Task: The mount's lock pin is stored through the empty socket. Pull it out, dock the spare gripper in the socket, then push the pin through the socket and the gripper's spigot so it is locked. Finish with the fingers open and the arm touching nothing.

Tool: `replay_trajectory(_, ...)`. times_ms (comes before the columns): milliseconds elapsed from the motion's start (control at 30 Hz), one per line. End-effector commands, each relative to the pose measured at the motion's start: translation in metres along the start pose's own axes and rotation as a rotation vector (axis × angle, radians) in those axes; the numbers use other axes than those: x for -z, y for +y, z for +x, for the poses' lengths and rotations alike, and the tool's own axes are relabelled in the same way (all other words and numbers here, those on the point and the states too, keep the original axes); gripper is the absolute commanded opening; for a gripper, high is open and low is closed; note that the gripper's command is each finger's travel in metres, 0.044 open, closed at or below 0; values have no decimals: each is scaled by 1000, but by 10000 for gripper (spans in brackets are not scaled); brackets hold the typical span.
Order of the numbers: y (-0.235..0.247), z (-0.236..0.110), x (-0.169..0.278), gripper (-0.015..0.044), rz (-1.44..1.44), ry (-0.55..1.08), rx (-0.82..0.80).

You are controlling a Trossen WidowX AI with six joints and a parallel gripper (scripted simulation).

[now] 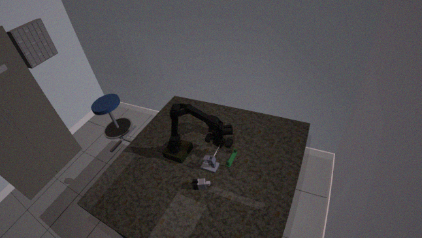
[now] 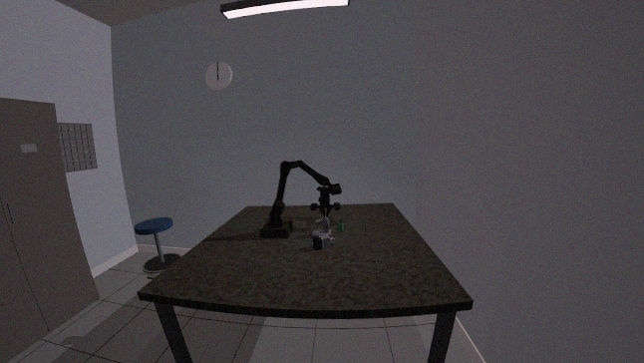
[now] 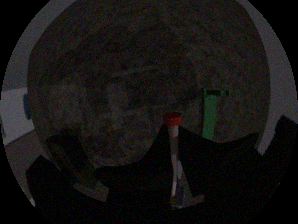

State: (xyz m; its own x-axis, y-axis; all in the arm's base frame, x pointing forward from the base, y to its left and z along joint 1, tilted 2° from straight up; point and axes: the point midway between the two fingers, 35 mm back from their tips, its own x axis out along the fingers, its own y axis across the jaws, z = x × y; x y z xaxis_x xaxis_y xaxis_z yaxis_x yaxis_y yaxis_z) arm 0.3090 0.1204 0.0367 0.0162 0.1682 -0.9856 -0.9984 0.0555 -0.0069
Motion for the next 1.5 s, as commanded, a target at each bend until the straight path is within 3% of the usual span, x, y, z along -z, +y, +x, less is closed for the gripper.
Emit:
replay_trajectory(0,-1,0,-3,0,6,5,1)
replay_trajectory(1467,-1,-5,-38,0,7,10,-8)
